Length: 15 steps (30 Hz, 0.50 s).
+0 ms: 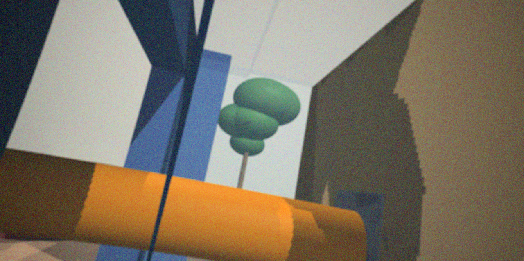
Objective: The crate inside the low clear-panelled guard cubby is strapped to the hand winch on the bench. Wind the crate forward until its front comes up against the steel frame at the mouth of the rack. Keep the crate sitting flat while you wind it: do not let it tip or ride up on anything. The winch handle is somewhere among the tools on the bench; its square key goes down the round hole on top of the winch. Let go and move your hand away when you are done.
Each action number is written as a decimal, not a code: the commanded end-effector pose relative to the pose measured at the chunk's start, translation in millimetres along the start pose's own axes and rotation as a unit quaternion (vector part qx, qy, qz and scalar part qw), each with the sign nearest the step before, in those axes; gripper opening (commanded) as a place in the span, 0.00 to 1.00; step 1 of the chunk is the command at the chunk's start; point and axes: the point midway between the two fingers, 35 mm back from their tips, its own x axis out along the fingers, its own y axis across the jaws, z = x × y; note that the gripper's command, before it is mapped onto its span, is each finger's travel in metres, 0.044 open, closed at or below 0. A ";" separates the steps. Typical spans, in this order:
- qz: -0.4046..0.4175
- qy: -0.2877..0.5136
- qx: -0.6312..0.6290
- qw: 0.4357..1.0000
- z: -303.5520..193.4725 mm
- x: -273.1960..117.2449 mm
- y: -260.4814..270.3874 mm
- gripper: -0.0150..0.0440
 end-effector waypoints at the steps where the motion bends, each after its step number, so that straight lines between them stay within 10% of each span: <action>1: 0.002 -0.017 -0.003 1.000 15.8 -2.5 1.2 0.25; 15: 0.002 -0.018 -0.003 1.000 28.9 -8.8 5.4 0.25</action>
